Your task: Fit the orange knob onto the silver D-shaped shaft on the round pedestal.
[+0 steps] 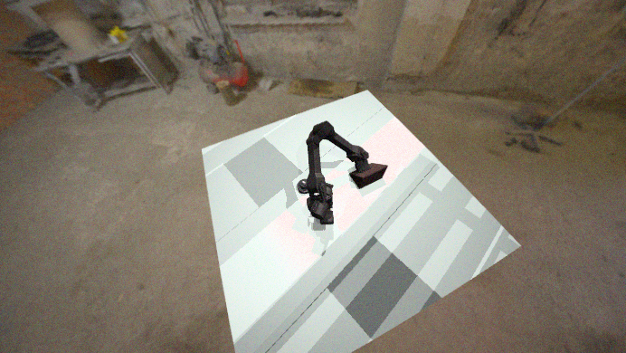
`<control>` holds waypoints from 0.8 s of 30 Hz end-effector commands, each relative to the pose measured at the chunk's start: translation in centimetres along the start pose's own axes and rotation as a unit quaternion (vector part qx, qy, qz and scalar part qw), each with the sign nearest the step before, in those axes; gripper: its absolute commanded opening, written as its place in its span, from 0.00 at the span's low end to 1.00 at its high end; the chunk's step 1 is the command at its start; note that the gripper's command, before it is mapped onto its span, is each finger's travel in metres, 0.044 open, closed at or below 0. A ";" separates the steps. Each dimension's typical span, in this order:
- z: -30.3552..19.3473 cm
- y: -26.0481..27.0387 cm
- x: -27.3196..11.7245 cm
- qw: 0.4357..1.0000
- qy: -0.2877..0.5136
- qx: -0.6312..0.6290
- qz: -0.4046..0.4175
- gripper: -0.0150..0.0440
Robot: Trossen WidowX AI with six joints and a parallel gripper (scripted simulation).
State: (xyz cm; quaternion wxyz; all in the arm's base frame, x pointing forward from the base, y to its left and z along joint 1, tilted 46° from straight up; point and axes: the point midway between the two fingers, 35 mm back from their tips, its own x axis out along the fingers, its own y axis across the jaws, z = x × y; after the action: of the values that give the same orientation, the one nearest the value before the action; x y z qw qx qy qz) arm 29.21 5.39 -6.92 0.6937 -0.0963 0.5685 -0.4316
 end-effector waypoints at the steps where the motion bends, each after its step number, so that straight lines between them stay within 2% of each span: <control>1: 0.0 0.0 0.0 1.000 0.000 0.000 0.000 0.52; 4: 0.0 0.0 0.0 1.000 0.000 0.000 0.000 0.65; 20: 0.0 0.0 0.0 1.000 0.000 0.000 0.000 0.66; 22: 0.1 0.2 -1.1 1.000 0.000 0.001 0.003 0.75; 24: 0.1 0.4 -4.2 1.000 -0.001 0.000 0.006 0.84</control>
State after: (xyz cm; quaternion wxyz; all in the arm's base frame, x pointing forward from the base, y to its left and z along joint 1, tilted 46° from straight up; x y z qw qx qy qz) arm 29.09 5.90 -6.18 0.6875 -0.0996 0.5722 -0.4358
